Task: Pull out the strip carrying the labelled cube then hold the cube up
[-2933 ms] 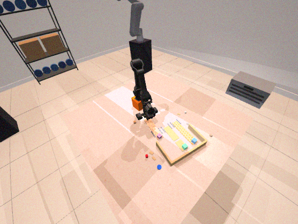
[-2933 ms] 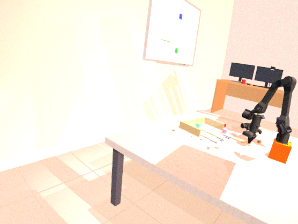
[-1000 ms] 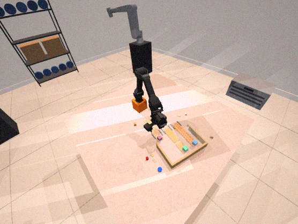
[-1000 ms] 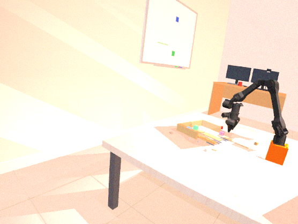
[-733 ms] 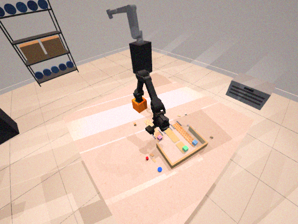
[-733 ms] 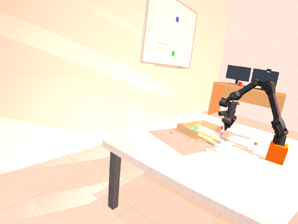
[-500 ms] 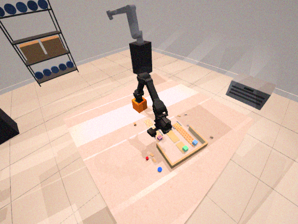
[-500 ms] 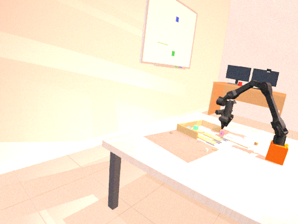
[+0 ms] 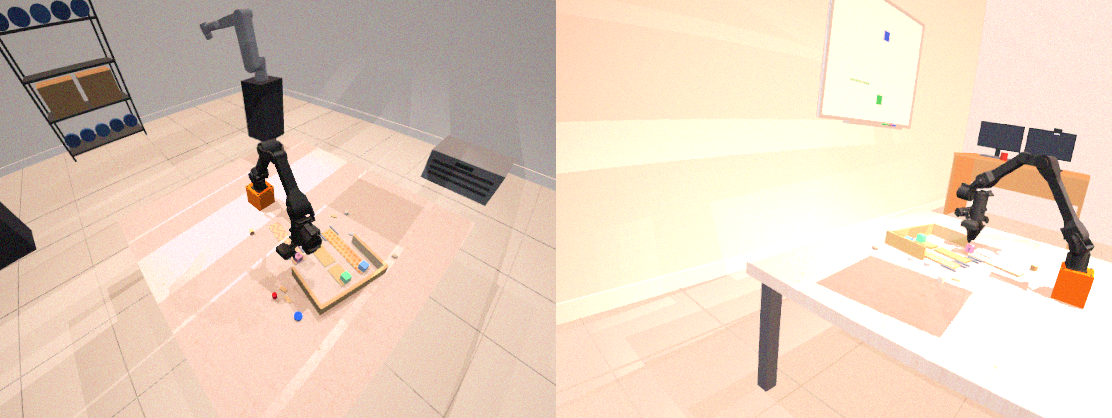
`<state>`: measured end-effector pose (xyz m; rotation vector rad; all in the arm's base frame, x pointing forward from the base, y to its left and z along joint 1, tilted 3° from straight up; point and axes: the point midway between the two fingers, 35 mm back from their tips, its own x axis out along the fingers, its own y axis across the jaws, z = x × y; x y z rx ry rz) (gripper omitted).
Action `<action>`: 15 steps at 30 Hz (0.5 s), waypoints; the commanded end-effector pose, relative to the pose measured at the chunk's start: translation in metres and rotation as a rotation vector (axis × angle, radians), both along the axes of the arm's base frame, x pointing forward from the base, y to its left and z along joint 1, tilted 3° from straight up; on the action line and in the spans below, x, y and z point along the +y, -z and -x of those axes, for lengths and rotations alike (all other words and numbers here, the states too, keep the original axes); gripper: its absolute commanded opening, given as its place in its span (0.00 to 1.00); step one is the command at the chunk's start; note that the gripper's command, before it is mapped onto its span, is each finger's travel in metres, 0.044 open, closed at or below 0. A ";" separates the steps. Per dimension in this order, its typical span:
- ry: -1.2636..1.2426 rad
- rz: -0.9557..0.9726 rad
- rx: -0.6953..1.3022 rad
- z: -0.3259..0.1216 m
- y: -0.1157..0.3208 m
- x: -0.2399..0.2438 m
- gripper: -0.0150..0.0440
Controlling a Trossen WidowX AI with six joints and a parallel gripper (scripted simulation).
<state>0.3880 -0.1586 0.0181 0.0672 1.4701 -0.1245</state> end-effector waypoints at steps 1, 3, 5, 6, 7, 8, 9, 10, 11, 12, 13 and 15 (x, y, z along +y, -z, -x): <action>0.005 -0.002 0.008 0.001 0.010 0.000 0.68; 0.005 -0.002 0.008 0.001 0.013 0.000 0.68; 0.005 -0.002 0.008 0.001 0.016 0.000 0.68; 0.005 -0.002 0.008 0.000 0.018 0.000 0.68; 0.005 -0.002 0.008 0.000 0.020 0.000 0.68; 0.005 -0.002 0.008 0.000 0.021 0.000 0.68; 0.005 -0.002 0.008 0.000 0.023 0.000 0.68; 0.005 -0.002 0.008 0.000 0.024 0.000 0.68; 0.005 -0.002 0.008 0.000 0.026 0.000 0.68; 0.005 -0.002 0.008 0.000 0.028 -0.001 0.68; 0.005 -0.002 0.008 0.000 0.029 -0.001 0.68; 0.005 -0.002 0.009 0.000 0.033 -0.001 0.68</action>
